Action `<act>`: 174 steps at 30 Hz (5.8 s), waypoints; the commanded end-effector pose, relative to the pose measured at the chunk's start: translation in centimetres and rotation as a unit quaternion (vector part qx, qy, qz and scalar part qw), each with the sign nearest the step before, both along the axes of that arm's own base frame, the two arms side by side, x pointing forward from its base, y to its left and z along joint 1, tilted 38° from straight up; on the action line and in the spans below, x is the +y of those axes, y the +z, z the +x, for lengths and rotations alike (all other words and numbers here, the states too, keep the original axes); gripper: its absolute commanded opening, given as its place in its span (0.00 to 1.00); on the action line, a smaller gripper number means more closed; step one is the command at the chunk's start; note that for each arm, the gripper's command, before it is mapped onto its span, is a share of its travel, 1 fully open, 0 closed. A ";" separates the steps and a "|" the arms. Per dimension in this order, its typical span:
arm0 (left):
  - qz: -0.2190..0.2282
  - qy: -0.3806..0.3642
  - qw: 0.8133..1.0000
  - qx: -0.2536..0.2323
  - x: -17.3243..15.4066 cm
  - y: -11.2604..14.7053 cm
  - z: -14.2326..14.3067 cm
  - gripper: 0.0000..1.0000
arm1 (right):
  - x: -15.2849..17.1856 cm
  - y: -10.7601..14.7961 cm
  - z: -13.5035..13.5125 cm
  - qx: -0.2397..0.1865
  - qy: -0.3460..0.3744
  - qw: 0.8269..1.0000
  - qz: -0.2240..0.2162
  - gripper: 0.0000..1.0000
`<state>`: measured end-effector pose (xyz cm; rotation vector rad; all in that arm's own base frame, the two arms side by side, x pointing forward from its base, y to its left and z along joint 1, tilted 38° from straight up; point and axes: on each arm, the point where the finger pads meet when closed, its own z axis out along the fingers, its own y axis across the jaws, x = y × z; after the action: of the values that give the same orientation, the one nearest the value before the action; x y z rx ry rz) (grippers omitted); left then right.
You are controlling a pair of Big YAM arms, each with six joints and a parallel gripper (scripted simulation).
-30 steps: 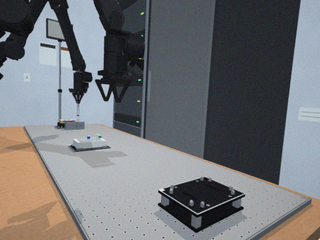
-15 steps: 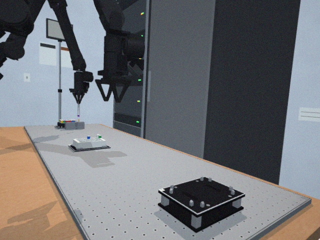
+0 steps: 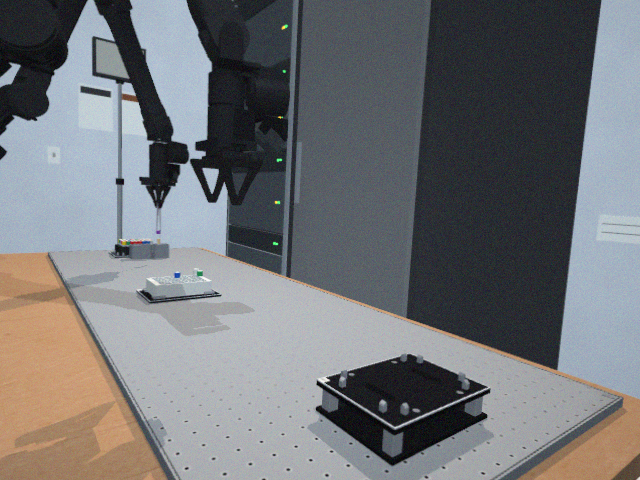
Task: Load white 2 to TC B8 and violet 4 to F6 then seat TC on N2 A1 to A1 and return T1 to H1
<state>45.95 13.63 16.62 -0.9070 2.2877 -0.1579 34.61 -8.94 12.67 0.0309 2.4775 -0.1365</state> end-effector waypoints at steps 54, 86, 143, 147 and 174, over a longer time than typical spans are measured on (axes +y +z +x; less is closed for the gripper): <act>-0.001 -0.003 1.000 -0.022 -8.9 -0.3 -0.4 0.09 | -0.2 0.9 0.4 -0.009 -0.002 1.000 -0.002 1.00; -0.003 -0.004 1.000 -0.010 -13.5 -2.2 -0.7 0.09 | -0.2 0.9 0.4 -0.009 -0.002 1.000 -0.002 1.00; -0.008 -0.005 1.000 -0.015 -22.2 -3.2 -0.4 0.09 | -0.2 0.9 0.4 -0.009 -0.002 1.000 -0.002 1.00; -0.008 -0.005 1.000 -0.016 -22.6 -3.2 -0.4 0.09 | -0.2 0.9 0.4 -0.009 -0.002 1.000 -0.002 1.00; -0.010 -0.006 1.000 -0.016 -26.8 -4.1 -0.8 0.09 | -0.2 0.9 0.4 -0.009 -0.002 1.000 -0.002 1.00</act>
<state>43.96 -11.35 11.72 -0.9014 2.2897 -0.1603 34.61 -8.94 12.67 0.0309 2.4775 -0.1365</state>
